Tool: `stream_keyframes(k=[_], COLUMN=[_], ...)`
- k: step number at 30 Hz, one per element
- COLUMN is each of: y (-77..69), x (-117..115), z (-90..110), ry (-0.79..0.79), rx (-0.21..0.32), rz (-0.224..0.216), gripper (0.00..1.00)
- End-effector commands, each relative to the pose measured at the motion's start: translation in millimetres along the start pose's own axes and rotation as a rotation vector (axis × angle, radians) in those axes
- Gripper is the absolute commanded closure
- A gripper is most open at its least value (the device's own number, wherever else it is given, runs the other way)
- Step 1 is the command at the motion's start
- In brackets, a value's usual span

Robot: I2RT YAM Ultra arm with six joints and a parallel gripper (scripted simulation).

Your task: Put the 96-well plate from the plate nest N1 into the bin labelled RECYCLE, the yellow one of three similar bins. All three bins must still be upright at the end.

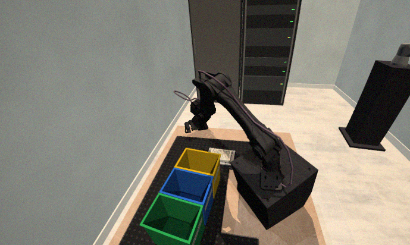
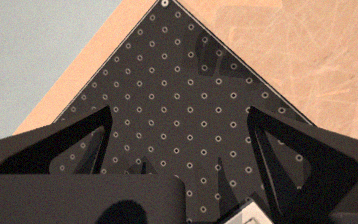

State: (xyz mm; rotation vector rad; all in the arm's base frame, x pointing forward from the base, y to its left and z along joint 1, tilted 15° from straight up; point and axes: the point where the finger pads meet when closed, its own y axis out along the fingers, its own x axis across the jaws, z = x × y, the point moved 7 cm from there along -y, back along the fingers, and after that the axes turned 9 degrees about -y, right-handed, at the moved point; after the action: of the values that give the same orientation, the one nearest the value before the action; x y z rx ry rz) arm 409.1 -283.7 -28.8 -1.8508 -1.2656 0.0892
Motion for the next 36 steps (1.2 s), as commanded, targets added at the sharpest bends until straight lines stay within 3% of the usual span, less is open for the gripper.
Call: stream_keyframes(k=[1,17,18,21,23,28,36], y=[-4.6,-4.6,-6.0,-17.5,-26.8,-42.4,-41.2], x=[0.6,0.6,-1.2,-3.7,-7.0,-12.1,-12.7], z=[-11.0,-11.0,-5.7,-12.5,-12.9,-15.7,-19.5], ry=[-0.008,-0.008,-0.033,-0.066,-0.121,-0.184,-0.185], rx=[-0.029,-0.029,-0.003,-0.006,0.022,0.063,0.074], rz=[-0.002,-0.002,0.012,0.037,0.055,0.073,0.067], gripper=[0.0,0.0,0.0,0.0,0.0,0.0,0.0])
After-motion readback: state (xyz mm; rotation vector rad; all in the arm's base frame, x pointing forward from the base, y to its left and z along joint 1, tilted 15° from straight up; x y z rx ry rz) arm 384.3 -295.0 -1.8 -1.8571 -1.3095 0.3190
